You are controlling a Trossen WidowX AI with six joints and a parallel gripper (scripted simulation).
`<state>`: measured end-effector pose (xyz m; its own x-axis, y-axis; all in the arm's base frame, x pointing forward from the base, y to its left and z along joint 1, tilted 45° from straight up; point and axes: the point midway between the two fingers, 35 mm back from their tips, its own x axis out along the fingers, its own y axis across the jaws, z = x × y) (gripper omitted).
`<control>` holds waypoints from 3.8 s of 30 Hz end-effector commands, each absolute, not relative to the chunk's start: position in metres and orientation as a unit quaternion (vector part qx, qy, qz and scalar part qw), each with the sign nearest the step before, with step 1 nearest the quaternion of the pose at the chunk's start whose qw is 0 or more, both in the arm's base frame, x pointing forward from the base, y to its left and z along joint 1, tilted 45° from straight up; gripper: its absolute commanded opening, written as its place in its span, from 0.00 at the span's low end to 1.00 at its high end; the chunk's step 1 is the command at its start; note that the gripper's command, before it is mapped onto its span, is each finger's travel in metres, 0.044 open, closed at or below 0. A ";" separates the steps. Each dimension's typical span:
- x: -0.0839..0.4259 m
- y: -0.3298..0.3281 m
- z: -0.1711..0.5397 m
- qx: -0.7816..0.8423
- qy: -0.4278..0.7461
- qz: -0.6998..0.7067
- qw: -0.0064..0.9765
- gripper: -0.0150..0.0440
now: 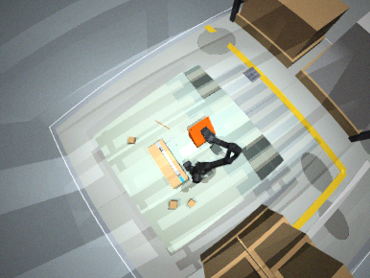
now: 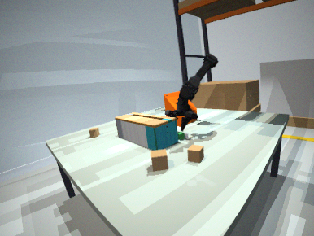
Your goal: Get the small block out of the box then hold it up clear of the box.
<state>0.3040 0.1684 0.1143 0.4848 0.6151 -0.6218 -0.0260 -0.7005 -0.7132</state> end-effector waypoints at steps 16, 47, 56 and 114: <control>0.302 0.190 0.089 -0.789 -0.182 0.477 0.342 0.74; 0.299 0.159 0.121 -0.791 -0.180 0.475 0.341 0.25; 0.296 0.150 0.125 -0.765 -0.149 0.489 0.392 0.25; 0.265 0.091 0.119 0.078 0.410 0.363 0.833 0.25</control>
<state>0.2674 0.0927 0.1195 0.4043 0.6640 -0.6290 -0.6138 0.7068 0.3516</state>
